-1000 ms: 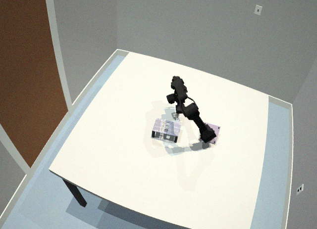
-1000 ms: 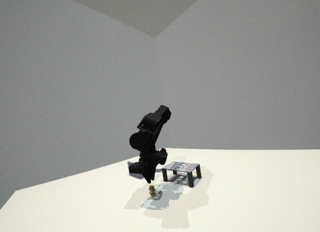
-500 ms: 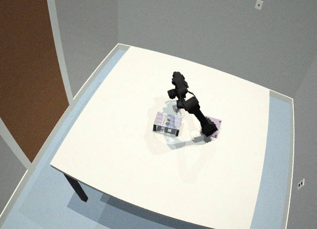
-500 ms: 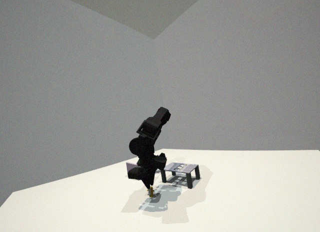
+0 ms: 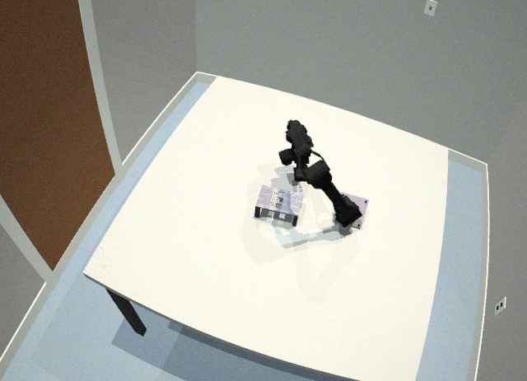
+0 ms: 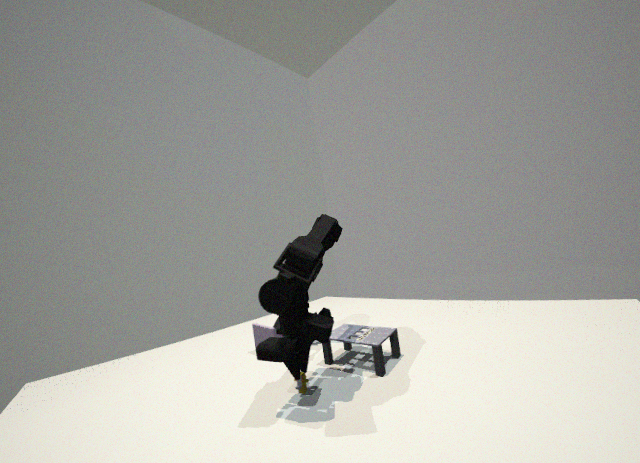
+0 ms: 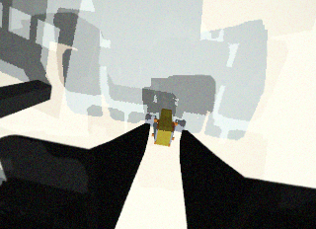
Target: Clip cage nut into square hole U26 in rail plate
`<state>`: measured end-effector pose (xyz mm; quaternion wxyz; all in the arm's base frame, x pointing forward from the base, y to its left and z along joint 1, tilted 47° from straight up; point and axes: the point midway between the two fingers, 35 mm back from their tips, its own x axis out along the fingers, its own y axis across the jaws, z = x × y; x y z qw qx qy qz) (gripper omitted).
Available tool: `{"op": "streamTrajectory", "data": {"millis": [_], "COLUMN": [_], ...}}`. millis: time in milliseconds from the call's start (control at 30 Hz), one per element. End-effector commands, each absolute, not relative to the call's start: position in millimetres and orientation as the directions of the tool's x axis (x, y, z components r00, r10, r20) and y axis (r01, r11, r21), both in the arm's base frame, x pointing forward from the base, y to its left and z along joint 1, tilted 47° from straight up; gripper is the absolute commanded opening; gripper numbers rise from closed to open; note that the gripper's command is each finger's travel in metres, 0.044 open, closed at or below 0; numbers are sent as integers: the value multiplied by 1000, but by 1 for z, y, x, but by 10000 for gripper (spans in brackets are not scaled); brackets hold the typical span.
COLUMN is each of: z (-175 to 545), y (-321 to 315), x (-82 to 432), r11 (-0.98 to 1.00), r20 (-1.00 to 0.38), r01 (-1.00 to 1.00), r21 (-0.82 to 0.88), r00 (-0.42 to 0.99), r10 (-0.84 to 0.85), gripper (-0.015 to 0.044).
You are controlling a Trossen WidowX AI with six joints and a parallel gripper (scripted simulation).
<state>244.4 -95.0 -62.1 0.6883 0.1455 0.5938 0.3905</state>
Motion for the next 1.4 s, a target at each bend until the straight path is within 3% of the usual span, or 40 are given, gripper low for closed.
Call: {"op": "streamTrajectory", "data": {"millis": [0, 1367], "z": [-63, -66], "y": [-93, -90], "x": [244, 243], "r11": [649, 649], "r20": [-698, -698], "r01": [-358, -358], "r21": [671, 671], "r00": [-9, -9], "r10": [716, 716], "gripper": [120, 120]}}
